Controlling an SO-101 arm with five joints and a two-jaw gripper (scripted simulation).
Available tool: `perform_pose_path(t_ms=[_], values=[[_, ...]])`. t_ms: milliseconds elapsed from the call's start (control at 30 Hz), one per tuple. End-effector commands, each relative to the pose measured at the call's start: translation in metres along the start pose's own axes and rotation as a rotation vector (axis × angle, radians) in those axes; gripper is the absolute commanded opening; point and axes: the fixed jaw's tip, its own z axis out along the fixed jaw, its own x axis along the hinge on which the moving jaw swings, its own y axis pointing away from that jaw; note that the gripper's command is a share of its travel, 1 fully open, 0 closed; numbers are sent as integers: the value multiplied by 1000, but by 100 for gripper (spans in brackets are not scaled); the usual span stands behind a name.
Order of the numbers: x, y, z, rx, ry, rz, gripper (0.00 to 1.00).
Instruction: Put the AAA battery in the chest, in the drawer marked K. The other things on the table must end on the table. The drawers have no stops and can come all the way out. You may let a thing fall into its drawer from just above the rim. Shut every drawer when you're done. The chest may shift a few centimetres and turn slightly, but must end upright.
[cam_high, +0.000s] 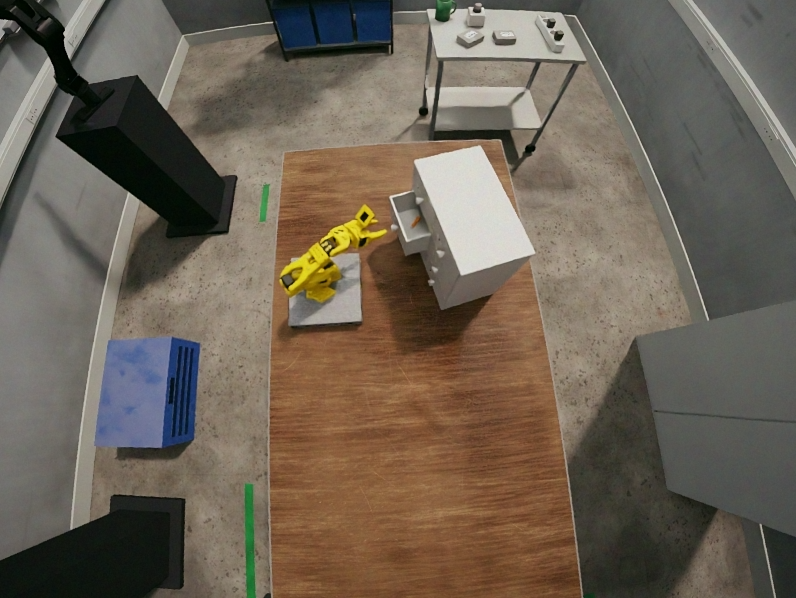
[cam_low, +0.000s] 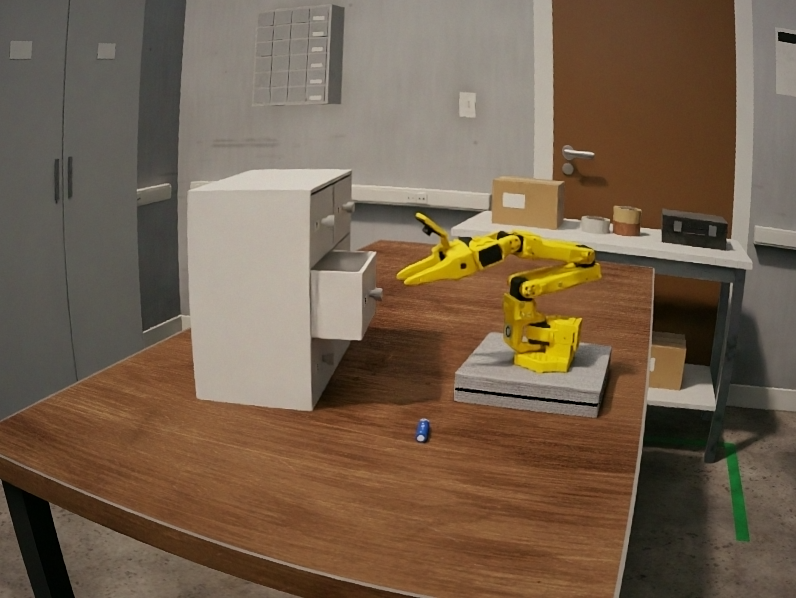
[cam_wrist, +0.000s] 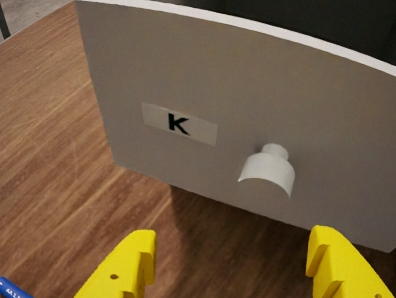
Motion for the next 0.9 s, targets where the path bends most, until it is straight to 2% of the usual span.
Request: perform_pose_path(t_ms=[0,867], values=[[4,-2,2,10,13,9,21],[7,-5,4,20,13,13,21]])
